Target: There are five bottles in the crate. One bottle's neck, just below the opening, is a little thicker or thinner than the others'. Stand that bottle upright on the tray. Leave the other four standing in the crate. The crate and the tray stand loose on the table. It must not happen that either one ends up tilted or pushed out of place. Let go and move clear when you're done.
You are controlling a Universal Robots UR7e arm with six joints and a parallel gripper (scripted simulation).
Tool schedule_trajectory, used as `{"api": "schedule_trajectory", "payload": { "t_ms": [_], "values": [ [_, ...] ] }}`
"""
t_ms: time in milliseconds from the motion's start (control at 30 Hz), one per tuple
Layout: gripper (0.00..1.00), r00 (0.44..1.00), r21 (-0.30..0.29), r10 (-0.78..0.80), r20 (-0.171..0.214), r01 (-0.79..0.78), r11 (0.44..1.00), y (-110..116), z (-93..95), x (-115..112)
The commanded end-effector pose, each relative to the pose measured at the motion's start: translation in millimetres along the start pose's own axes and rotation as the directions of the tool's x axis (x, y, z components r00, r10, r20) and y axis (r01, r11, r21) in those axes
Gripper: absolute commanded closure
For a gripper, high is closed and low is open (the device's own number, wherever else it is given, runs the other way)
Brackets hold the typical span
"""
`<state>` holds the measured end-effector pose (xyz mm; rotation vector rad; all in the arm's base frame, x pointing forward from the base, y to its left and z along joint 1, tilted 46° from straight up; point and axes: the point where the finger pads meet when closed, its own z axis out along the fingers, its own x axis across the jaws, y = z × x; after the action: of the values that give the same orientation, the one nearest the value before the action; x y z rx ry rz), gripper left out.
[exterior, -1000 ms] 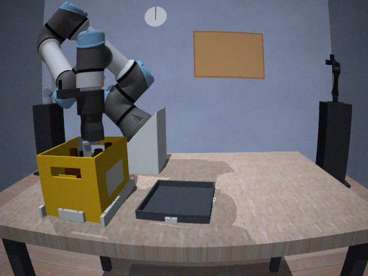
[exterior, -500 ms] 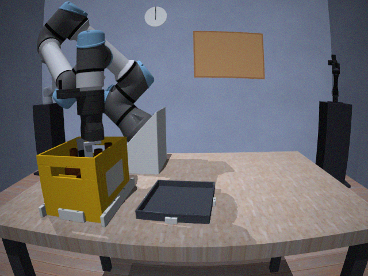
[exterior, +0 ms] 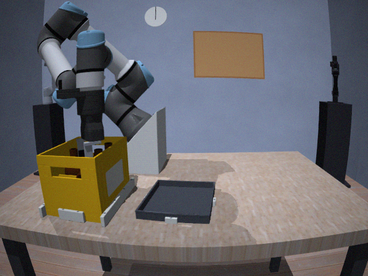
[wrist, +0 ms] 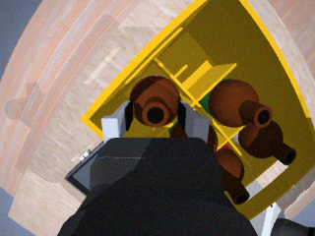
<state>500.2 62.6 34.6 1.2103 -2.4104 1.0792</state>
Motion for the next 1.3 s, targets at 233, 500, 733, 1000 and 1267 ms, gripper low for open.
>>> {"api": "schedule_trajectory", "payload": {
  "t_ms": [233,500,733,1000,1267],
  "values": [
    [0.00,1.000,0.001,0.000,0.001,0.000,1.000,-0.2,-3.9,-0.2],
    [0.00,1.000,0.001,0.000,0.001,0.000,1.000,-0.2,-14.8,-0.2],
    [0.00,1.000,0.001,0.000,0.001,0.000,1.000,-0.2,-35.9,-0.2],
    [0.00,1.000,0.001,0.000,0.001,0.000,1.000,-0.2,-62.3,-0.1],
    [0.00,1.000,0.001,0.000,0.001,0.000,1.000,-0.2,-76.5,-0.1]
  ]
}}
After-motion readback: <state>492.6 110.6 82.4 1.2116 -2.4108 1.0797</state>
